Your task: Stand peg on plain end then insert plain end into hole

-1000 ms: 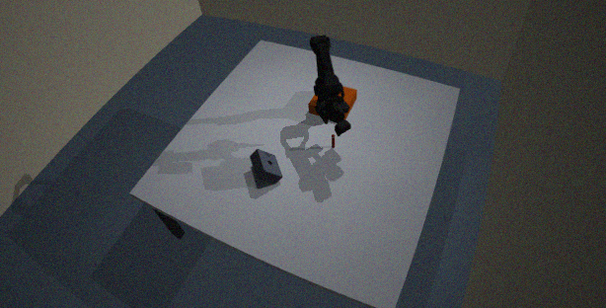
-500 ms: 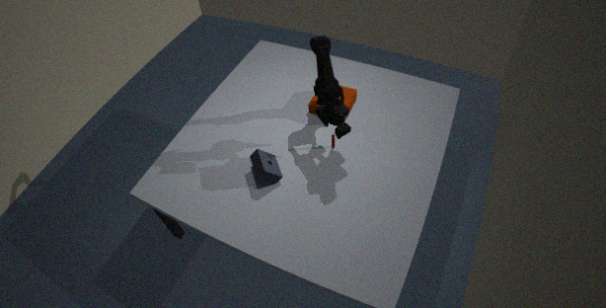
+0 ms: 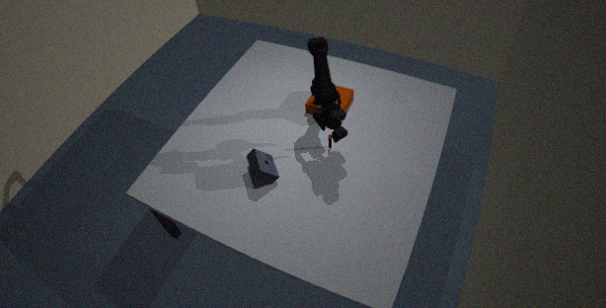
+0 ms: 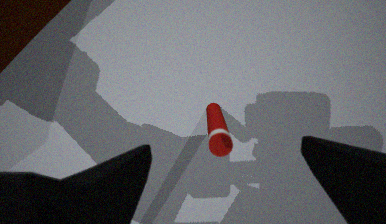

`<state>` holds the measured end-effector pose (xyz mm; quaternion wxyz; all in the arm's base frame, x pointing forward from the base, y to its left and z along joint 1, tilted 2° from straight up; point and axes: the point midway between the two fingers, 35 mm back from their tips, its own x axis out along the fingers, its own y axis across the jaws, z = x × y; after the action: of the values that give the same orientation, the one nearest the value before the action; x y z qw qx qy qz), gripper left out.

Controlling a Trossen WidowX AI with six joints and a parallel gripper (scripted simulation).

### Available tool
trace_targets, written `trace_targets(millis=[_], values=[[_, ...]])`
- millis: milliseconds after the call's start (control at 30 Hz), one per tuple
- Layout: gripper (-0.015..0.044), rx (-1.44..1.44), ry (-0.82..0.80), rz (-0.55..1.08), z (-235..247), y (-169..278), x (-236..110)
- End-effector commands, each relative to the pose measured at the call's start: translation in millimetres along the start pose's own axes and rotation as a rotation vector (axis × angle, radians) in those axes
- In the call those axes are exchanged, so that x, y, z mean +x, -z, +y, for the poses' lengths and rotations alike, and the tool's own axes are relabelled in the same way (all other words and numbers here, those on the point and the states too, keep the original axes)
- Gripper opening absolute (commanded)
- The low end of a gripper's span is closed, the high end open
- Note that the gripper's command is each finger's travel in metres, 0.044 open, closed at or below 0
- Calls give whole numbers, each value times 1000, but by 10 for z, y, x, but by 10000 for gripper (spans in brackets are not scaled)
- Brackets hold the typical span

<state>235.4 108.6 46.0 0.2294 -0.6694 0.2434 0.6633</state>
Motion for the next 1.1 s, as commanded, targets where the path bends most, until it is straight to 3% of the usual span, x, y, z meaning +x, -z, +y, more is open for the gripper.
trace_targets(millis=[0, 800, 1067], values=[[440, -5, -2, -5, 7, -10, 75], [440, -5, -3, -5, 29, -22, 420], [230, 0, -2, -1, 20, -11, 391]])
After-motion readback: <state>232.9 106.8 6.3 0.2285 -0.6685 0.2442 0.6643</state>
